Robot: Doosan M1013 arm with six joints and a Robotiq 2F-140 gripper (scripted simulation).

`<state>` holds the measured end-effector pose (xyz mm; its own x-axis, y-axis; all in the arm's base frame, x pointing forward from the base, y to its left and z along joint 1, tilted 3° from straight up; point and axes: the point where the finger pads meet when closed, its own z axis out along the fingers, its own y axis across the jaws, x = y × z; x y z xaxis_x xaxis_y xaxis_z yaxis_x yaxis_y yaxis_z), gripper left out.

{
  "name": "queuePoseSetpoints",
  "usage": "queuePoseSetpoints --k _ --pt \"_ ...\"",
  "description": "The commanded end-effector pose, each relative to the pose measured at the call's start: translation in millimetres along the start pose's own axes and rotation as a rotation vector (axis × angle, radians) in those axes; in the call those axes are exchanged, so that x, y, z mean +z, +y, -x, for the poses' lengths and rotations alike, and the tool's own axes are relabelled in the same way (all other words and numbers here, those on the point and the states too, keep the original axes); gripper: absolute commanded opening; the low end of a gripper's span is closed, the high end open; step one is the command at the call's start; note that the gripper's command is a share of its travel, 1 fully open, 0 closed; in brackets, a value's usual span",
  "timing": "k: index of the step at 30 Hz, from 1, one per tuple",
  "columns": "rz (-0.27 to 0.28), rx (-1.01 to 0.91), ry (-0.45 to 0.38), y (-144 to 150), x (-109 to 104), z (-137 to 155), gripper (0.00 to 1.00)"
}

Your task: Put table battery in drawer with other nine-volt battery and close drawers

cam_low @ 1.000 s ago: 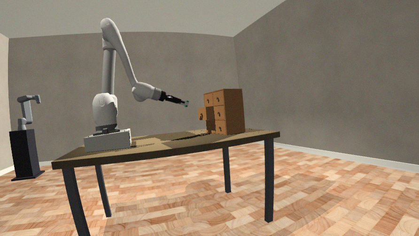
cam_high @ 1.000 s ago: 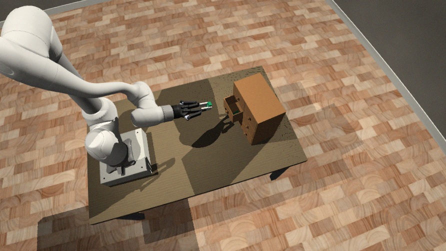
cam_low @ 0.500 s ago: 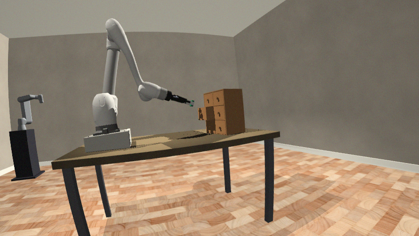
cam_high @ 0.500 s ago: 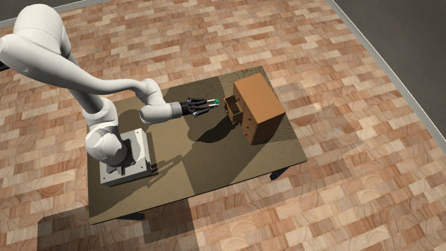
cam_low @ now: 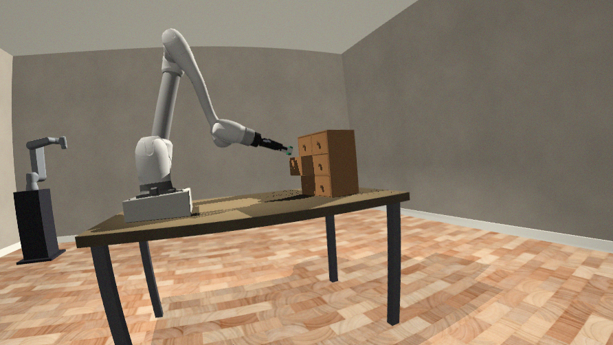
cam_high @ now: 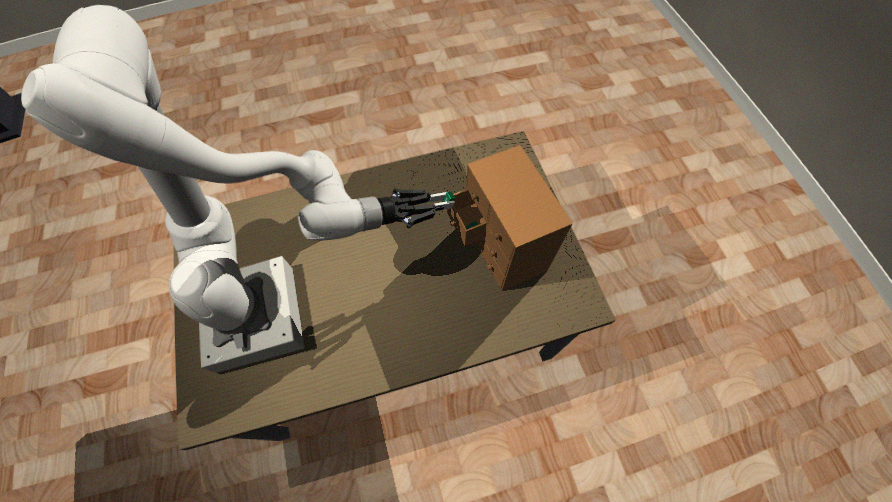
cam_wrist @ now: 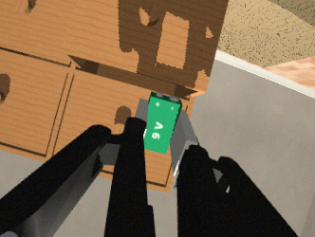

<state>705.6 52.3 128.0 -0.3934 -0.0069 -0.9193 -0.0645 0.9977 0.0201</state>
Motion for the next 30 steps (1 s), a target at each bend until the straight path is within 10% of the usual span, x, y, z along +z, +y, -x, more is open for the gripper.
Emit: queuePoseSetpoints --k 1,30 --pt "0.0 0.0 0.0 0.0 13.1 4.7 0.14" --pt "0.0 0.0 0.0 0.0 46.3 16.8 0.14"
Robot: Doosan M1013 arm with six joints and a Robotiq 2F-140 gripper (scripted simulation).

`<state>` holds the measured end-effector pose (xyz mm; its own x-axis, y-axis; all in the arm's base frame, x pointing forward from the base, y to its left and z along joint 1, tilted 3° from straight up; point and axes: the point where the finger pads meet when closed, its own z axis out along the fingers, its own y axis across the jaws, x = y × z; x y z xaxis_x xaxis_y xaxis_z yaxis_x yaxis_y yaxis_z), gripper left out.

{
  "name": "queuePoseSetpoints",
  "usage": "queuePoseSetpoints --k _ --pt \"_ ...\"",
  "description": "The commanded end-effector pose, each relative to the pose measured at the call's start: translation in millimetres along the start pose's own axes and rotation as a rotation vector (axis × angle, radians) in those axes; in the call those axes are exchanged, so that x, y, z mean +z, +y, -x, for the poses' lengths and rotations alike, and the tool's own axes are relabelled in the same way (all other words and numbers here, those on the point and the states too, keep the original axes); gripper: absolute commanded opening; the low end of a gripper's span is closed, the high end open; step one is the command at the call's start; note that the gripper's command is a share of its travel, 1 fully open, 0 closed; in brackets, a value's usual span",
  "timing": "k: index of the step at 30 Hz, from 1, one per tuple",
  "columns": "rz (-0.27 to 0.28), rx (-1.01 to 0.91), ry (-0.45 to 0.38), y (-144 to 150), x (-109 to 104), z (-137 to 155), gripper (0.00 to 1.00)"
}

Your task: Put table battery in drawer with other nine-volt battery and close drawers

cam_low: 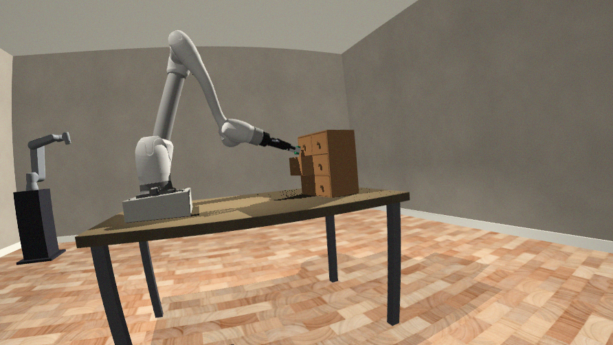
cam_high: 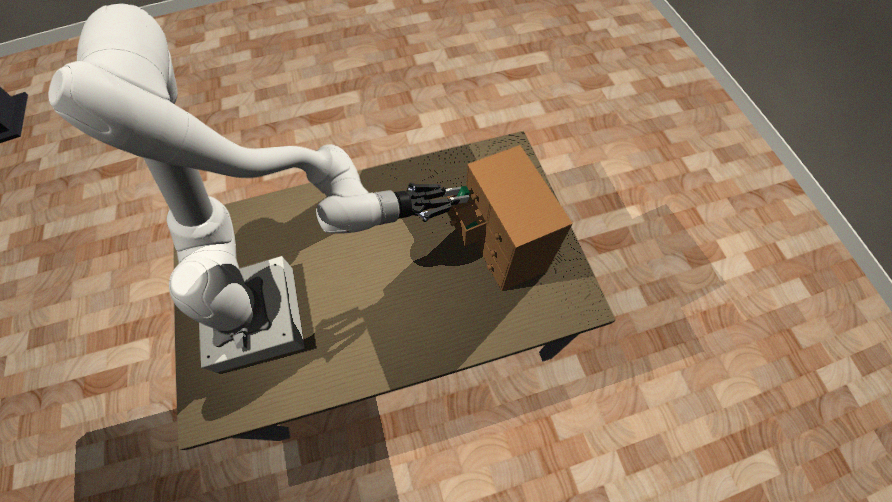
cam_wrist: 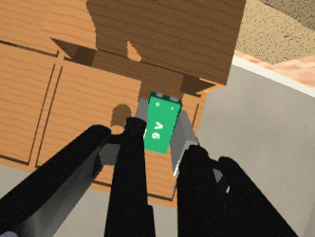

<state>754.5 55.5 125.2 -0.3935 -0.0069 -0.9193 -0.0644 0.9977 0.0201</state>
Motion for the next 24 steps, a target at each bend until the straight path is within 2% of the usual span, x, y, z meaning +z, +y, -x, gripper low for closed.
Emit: queuePoseSetpoints --k 1,24 --pt "0.0 0.0 0.0 0.0 0.1 0.1 0.14" --pt "0.0 0.0 0.0 0.0 0.1 0.1 0.16"
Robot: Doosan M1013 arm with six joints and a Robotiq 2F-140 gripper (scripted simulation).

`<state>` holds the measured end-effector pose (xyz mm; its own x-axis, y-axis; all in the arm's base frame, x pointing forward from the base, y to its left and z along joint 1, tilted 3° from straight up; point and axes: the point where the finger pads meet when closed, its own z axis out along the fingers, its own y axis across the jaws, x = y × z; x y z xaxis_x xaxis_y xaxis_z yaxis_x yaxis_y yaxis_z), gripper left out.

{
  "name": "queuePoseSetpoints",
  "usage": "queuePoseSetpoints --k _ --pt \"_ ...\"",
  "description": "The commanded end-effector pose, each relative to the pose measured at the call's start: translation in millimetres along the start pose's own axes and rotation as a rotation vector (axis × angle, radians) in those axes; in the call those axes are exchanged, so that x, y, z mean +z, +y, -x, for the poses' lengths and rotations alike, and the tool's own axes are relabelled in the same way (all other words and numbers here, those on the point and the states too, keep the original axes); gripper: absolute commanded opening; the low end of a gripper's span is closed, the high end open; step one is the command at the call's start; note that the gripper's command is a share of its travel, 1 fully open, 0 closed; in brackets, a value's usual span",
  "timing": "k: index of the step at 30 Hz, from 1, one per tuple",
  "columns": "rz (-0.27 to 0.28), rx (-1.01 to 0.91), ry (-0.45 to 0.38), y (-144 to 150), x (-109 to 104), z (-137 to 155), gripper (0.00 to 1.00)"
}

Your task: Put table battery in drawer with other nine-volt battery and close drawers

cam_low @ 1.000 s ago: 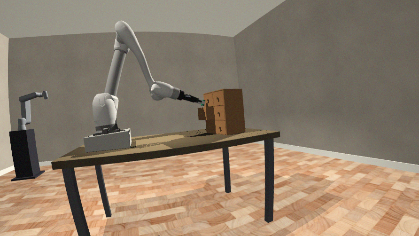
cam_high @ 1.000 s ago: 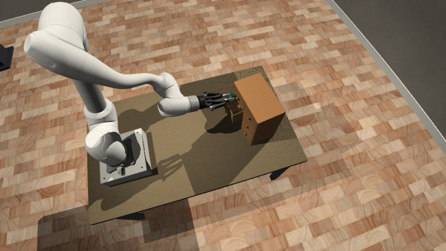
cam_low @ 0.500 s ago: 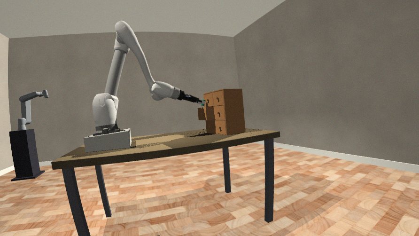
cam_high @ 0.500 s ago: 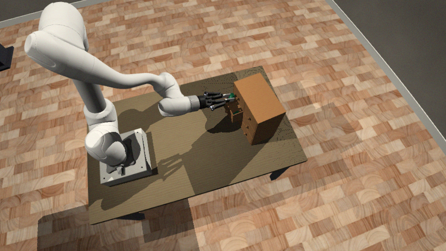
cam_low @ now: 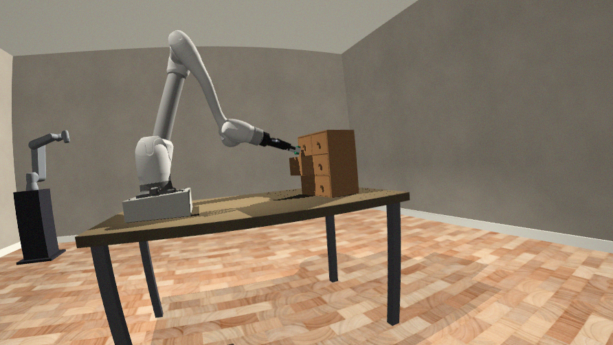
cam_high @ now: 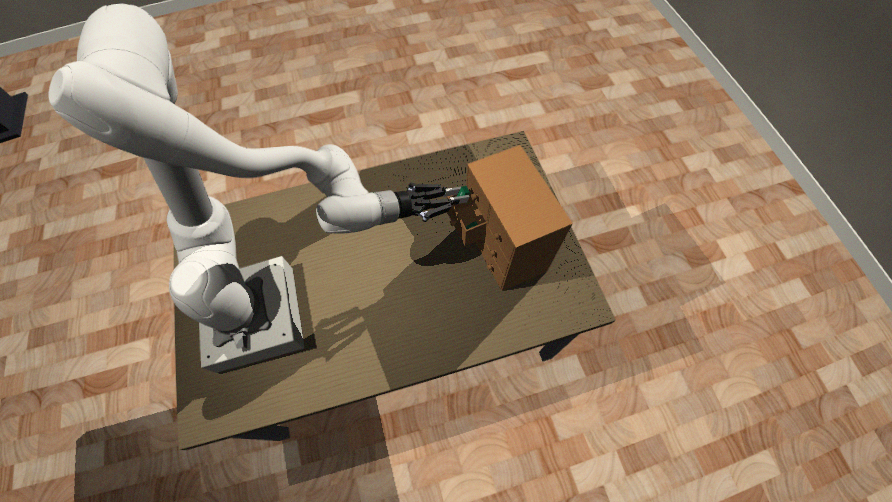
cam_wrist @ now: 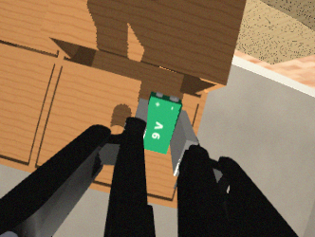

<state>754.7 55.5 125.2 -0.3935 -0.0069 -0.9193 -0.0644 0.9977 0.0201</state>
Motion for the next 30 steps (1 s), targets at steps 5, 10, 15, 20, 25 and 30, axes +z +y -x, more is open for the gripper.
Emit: queuePoseSetpoints --k 5,10,15,20,25,30 --pt "0.0 0.0 0.0 0.0 0.0 0.1 0.23" --pt "0.0 0.0 0.0 0.0 0.0 0.1 1.0" --pt "0.0 0.0 0.0 0.0 0.0 0.1 1.0" --pt "0.0 0.0 0.0 0.0 0.0 0.1 1.0" --pt "0.0 0.0 0.0 0.0 -0.8 -0.1 1.0" --pt "0.0 0.0 0.0 0.0 -7.2 -2.1 1.0"
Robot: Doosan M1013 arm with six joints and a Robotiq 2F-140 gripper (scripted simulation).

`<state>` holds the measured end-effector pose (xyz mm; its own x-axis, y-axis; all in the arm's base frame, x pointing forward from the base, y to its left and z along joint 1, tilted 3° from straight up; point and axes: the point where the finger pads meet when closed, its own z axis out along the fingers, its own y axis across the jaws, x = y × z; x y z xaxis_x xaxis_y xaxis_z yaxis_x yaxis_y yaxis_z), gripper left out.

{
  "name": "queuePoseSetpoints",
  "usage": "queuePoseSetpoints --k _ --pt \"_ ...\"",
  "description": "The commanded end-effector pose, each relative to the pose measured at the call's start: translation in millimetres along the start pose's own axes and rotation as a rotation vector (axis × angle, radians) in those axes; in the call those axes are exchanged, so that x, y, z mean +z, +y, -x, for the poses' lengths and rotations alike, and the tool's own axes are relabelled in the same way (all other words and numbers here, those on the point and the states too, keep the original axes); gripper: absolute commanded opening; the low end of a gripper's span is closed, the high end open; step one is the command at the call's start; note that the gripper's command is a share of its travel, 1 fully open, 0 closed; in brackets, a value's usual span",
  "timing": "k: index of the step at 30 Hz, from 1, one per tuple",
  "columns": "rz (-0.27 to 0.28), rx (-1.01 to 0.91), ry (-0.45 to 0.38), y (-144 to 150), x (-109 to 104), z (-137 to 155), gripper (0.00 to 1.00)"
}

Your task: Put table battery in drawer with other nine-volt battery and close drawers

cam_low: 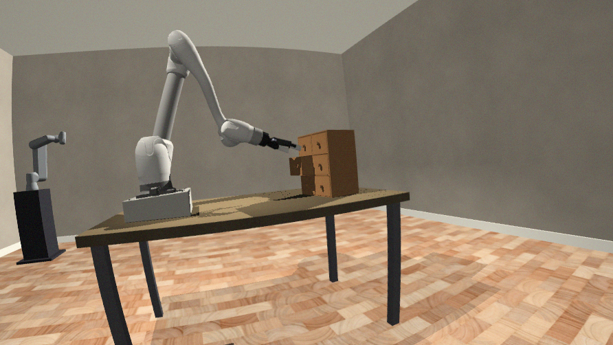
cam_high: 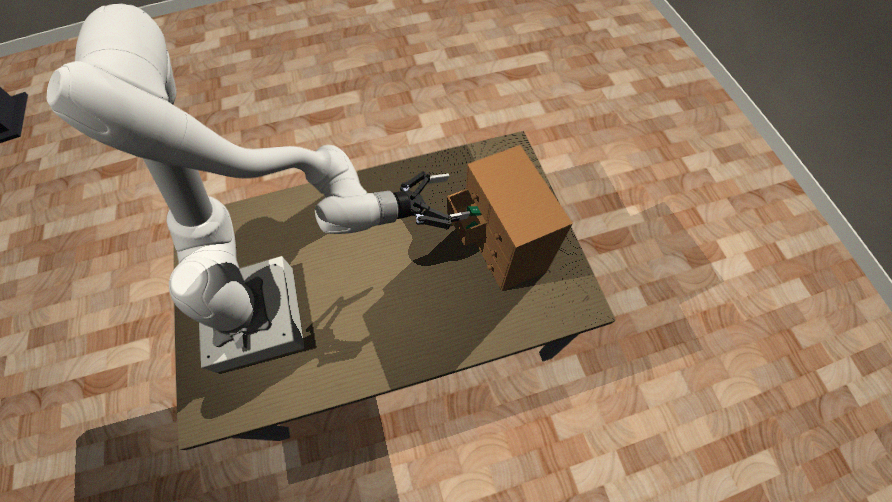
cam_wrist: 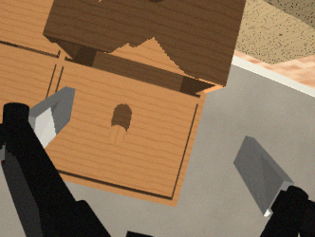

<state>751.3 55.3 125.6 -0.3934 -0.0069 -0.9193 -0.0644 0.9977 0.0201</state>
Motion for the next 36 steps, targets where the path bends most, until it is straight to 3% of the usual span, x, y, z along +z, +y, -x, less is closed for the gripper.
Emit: queuePoseSetpoints --k 1,8,19,21,29,36 --pt "0.0 0.0 0.0 0.0 -6.2 -1.8 1.0" --pt "0.0 0.0 0.0 0.0 -23.5 -7.0 1.0" --pt "0.0 0.0 0.0 0.0 -84.3 -25.3 1.0" --pt "0.0 0.0 0.0 0.0 -84.3 -25.3 1.0" --pt "0.0 0.0 0.0 0.0 -127.9 -38.4 1.0" --pt "0.0 0.0 0.0 0.0 -152.9 -45.9 1.0"
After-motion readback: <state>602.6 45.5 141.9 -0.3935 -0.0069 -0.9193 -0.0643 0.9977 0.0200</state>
